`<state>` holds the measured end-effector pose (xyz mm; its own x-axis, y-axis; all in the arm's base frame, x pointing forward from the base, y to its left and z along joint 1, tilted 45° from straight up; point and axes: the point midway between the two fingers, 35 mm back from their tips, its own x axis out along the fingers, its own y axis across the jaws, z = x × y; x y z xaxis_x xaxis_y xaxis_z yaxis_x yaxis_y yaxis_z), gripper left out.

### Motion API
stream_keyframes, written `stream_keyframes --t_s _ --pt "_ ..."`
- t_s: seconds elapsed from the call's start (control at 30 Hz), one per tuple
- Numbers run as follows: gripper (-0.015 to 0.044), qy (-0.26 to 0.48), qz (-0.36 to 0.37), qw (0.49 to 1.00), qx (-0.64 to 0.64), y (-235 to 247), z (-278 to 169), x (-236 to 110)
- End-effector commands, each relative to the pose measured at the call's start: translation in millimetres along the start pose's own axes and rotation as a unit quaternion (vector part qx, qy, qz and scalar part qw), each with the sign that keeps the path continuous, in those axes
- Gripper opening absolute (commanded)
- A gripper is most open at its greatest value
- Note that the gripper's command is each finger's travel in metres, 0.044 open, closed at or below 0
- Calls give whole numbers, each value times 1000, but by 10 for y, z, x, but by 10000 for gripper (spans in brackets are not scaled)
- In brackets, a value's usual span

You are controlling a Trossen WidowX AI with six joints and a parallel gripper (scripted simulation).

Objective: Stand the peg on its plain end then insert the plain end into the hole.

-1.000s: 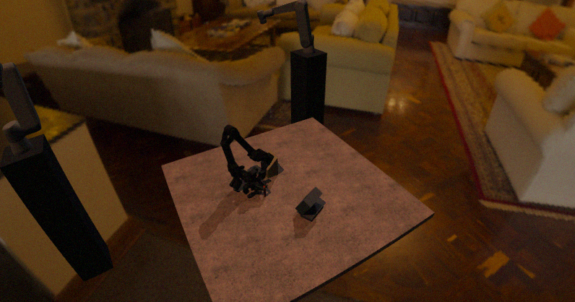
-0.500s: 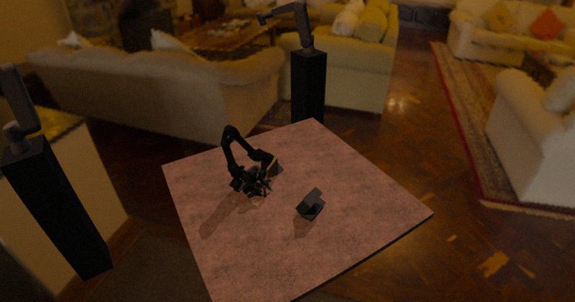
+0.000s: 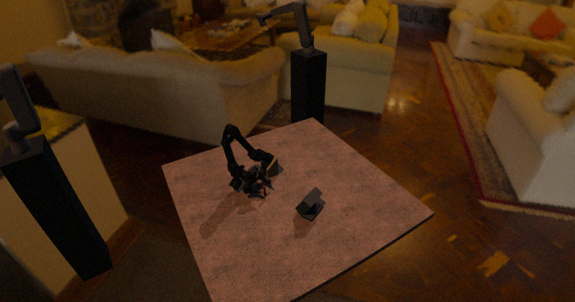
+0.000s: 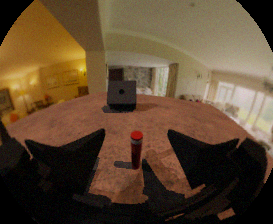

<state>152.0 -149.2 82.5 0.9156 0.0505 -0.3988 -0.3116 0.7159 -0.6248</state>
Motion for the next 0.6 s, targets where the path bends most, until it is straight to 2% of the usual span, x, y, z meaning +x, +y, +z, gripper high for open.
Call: stream_keyframes --t_s 0.0,0.27,0.57 --pt "440 6 13 1000 -6 -81 207 8" --pt "440 16 22 1000 -11 -140 866 -32" --pt "440 -2 -6 1000 -3 29 1544 -230"
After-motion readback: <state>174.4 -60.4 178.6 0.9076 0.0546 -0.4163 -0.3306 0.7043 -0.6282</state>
